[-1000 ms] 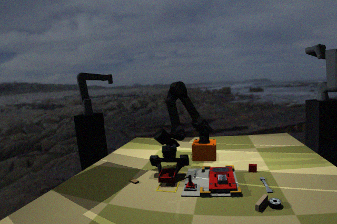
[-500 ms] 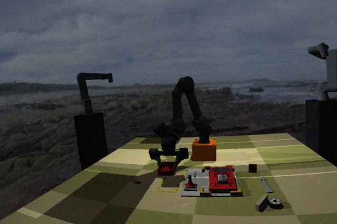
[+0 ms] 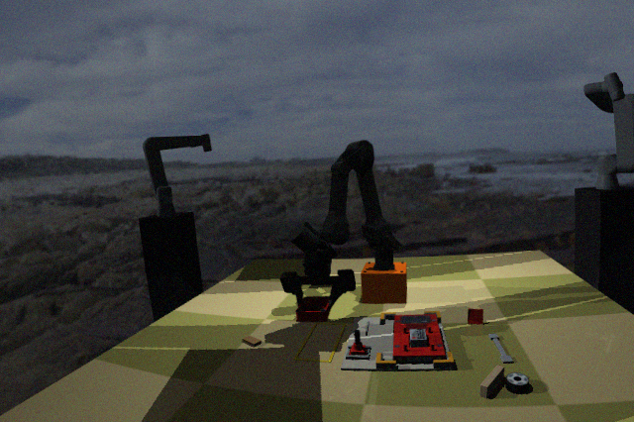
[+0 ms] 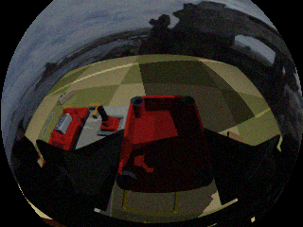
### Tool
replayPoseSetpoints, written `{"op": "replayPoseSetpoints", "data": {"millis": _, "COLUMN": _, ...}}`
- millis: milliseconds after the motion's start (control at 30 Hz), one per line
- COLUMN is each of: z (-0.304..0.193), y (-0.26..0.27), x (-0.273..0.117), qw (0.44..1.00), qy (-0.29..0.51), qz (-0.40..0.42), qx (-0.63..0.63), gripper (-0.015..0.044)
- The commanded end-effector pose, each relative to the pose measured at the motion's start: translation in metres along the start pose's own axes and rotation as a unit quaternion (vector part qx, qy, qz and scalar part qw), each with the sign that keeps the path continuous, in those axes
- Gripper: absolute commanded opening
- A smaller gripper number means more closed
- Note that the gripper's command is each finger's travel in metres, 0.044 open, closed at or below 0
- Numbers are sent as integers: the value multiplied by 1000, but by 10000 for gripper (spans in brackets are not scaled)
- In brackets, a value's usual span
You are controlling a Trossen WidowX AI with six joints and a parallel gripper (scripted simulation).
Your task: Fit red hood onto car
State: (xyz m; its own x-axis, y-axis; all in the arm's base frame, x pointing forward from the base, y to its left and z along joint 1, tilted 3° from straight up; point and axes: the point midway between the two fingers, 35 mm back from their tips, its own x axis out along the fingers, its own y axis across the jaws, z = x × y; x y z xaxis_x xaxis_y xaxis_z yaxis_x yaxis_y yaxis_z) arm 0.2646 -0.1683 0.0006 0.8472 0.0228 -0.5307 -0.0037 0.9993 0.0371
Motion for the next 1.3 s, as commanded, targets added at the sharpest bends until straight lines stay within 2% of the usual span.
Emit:
{"op": "replayPoseSetpoints", "data": {"millis": 0, "z": 0, "y": 0, "x": 0, "qw": 1000, "qy": 0, "qz": -2, "qx": 29, "gripper": 0}}
{"op": "replayPoseSetpoints", "data": {"millis": 633, "z": -1, "y": 0, "x": 1, "qw": 950, "qy": -1, "qz": -2, "qx": 312, "gripper": 0}}
{"op": "replayPoseSetpoints", "data": {"millis": 1267, "z": -1, "y": 0, "x": 1, "qw": 819, "qy": -1, "qz": -2, "qx": 573, "gripper": 0}}
